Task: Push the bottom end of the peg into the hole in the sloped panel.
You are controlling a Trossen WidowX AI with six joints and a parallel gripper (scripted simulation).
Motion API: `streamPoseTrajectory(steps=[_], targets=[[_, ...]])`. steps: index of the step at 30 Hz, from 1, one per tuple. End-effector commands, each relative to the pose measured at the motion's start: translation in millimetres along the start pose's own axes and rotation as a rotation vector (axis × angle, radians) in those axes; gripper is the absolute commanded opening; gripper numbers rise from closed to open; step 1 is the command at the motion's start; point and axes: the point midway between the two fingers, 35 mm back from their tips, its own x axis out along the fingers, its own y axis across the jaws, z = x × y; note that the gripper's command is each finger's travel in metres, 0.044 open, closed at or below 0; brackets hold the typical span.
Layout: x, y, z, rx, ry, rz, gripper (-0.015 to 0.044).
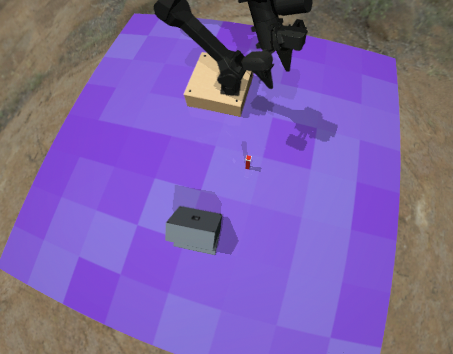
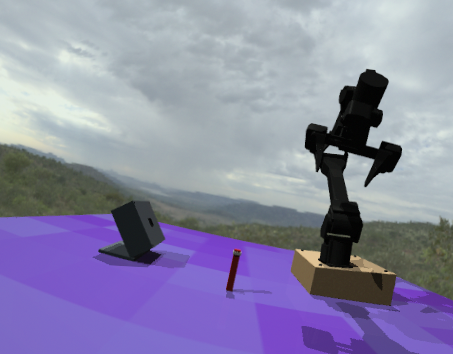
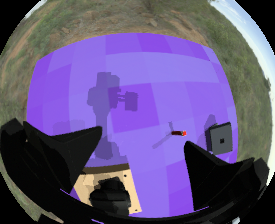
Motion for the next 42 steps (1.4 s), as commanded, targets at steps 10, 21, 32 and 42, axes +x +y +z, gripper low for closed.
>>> streamPoseTrajectory(steps=[10,21,32,42], targets=[[26,-13,11,0.169,0.096,-0.033,0.0440],[51,-30,17,0.337,0.170,-0.064,0.0440],[75,-50,18,0.495,0.248,-0.088,0.0440],[98,-72,13,0.645,0.314,-0.107,0.0440]])
